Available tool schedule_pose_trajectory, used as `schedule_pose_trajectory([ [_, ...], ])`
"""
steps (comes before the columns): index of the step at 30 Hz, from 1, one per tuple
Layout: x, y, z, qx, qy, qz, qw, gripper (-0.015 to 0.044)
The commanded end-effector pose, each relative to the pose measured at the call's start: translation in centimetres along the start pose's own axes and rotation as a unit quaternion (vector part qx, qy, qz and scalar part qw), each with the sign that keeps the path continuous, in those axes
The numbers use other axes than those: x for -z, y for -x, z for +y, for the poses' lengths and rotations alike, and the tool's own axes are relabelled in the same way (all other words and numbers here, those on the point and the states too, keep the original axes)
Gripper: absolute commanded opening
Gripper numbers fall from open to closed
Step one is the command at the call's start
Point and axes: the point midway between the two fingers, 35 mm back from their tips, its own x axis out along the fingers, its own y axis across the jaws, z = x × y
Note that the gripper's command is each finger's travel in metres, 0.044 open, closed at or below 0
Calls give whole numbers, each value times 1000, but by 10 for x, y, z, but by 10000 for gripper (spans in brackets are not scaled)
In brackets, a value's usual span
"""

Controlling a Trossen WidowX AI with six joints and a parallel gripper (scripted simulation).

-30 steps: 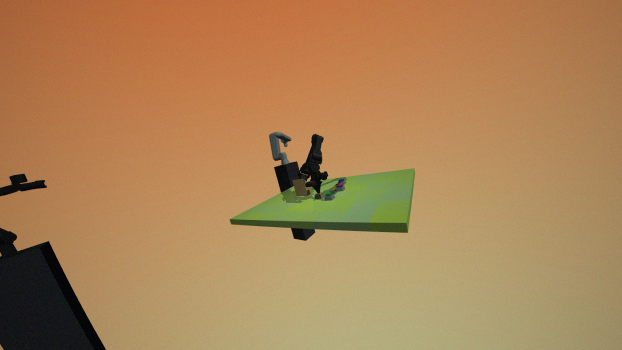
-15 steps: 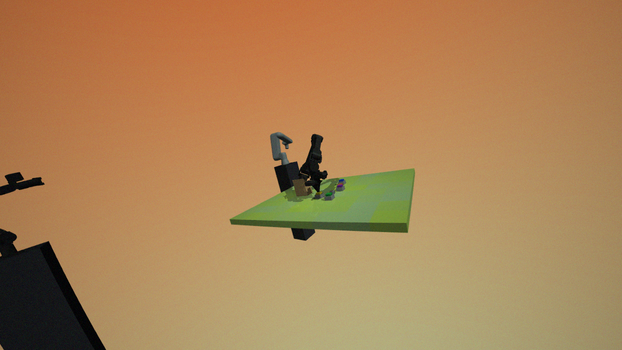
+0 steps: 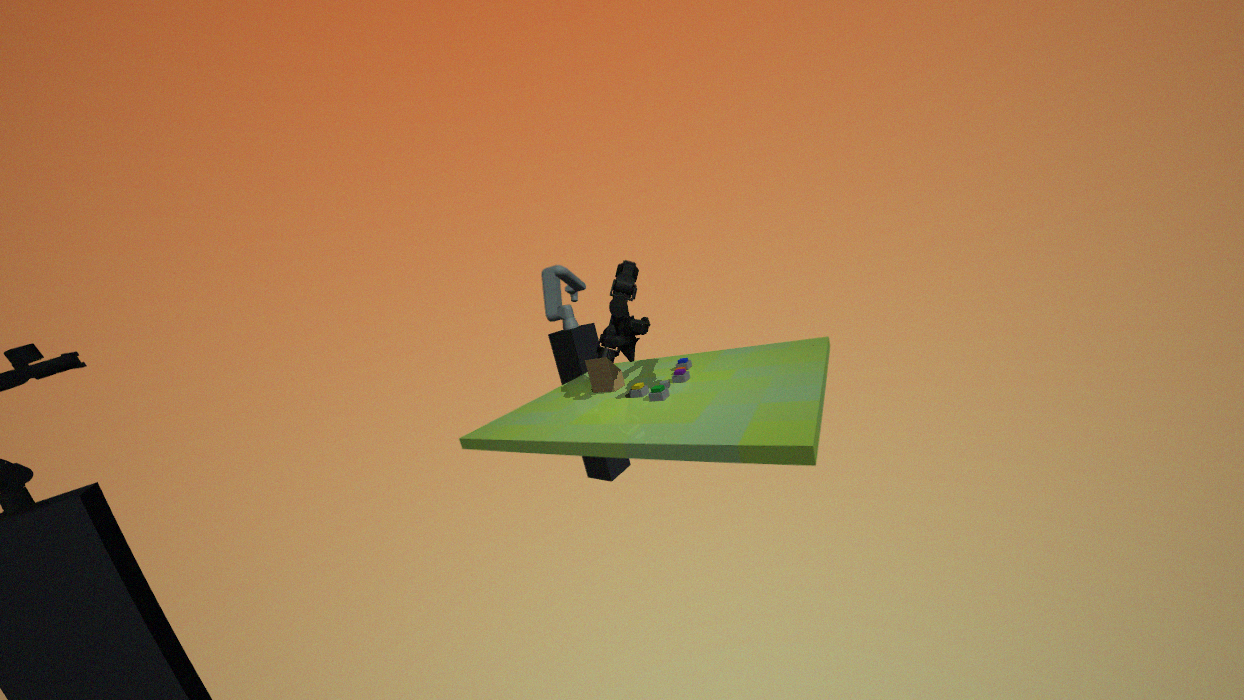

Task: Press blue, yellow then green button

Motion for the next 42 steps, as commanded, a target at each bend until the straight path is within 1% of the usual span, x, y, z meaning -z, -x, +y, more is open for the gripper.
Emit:
schedule_pose_trajectory([
  [1, 1, 7, 1, -4, 1, 6, 1000, 20],
  [6, -43, 11, -20, -2, 2, 6, 1000, 20],
  [10, -83, 9, -37, -3, 3, 5, 1000, 20],
  [12, -95, 7, -42, -3, 3, 5, 1000, 20],
  [18, -97, 4, -42, -3, 3, 4, 1000, 20],
  [19, -98, -4, -42, -3, 3, 4, 1000, 20],
  [22, -97, -46, -42, -4, 3, 4, 1000, 20],
  [23, -97, -53, -41, -4, 3, 4, 1000, 20],
  [30, -97, -57, -41, -4, 3, 4, 1000, 20],
  [42, -97, -76, -41, -4, 3, 4, 1000, 20],
])
